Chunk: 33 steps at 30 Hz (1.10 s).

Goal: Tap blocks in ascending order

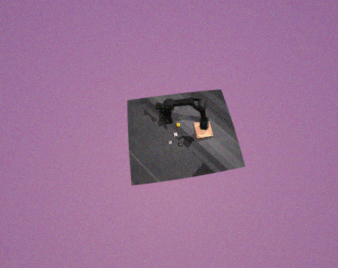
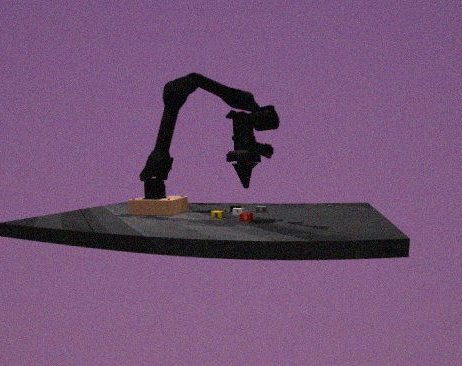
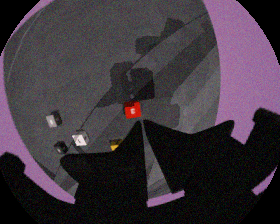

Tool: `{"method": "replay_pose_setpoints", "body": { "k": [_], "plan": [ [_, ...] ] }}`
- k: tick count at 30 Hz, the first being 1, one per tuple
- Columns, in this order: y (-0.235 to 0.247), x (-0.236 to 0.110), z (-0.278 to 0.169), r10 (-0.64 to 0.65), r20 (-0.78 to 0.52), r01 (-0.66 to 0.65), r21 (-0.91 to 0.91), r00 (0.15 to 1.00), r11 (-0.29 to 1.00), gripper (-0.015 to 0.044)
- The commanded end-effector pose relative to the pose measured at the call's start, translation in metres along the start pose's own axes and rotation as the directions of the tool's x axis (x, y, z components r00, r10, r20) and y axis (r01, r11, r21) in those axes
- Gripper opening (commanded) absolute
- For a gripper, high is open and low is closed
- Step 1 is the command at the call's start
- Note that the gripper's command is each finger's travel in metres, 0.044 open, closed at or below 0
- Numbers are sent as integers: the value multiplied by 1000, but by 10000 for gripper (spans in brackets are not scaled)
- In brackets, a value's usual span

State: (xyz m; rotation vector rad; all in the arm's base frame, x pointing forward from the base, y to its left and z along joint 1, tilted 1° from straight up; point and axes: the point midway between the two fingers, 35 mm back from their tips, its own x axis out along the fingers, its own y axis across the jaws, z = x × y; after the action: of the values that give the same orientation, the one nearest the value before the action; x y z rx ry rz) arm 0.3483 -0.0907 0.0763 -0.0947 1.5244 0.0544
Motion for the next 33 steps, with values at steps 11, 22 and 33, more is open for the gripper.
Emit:
{"method": "replay_pose_setpoints", "body": {
  "k": [11,22,33],
  "plan": [
    [2,49,-10,12,-37,-12,-3,999,1000,20],
    [2,67,-11,12,-37,-12,-3,999,1000,20],
    [2,68,-10,12,-34,-12,0,999,1000,20]
  ]
}}
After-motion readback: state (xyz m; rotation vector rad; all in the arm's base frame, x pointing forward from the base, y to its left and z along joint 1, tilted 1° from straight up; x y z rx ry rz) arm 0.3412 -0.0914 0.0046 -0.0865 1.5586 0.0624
